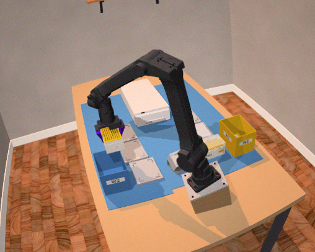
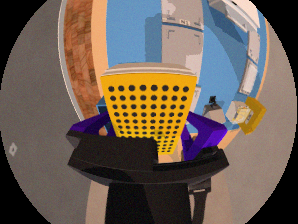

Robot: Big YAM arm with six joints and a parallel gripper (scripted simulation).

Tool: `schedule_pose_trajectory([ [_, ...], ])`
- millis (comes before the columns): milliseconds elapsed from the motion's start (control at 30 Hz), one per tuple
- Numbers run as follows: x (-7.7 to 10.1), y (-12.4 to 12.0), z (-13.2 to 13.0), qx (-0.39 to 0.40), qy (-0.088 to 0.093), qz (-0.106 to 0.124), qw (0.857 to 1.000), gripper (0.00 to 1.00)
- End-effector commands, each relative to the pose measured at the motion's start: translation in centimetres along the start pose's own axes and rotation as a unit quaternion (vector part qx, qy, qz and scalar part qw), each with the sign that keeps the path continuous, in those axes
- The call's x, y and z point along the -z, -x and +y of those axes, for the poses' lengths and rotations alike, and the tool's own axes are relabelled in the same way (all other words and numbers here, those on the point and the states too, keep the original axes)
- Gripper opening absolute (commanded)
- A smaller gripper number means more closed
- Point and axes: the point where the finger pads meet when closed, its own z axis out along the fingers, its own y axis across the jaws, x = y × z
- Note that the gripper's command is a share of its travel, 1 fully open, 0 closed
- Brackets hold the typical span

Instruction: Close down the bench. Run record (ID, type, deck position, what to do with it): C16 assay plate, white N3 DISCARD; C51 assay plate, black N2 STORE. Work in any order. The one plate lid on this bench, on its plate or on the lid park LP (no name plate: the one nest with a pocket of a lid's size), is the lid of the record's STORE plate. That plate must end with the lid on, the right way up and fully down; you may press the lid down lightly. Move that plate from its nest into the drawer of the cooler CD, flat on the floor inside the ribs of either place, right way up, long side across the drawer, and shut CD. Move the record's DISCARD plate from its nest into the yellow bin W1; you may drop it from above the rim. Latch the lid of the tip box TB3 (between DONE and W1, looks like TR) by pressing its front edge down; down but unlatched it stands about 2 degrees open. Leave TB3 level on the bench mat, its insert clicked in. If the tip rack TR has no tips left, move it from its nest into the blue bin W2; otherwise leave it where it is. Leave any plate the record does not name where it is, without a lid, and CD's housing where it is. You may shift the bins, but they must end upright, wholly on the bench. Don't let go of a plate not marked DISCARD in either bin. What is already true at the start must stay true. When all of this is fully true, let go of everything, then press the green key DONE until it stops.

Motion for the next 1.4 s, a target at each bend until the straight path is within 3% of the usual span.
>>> schedule_pose_trajectory([
  [0, 2.0, -0.2, 1.5, 0.001, 0.015, -0.026, 1.000, 0.00],
  [233, 1.9, -1.5, 1.9, 0.001, 0.015, -0.025, 1.000, 0.00],
  [267, 3.8, -0.1, 3.3, 0.003, 0.030, -0.046, 0.999, 0.00],
  [333, 1.9, -2.2, 2.2, 0.001, 0.016, -0.026, 1.000, 0.00],
  [800, 1.8, -5.3, 3.3, 0.000, 0.015, -0.022, 1.000, 0.00],
  [833, 3.7, -4.0, 5.1, 0.005, 0.033, -0.043, 0.998, 0.00],
  [900, 1.8, -6.0, 3.7, 0.001, 0.017, -0.024, 1.000, 0.00],
  [1133, 2.2, -7.4, 4.8, 0.002, 0.022, -0.028, 0.999, 0.00],
  [1367, 1.7, -9.1, 4.7, 0.000, 0.016, -0.021, 1.000, 0.00],
])
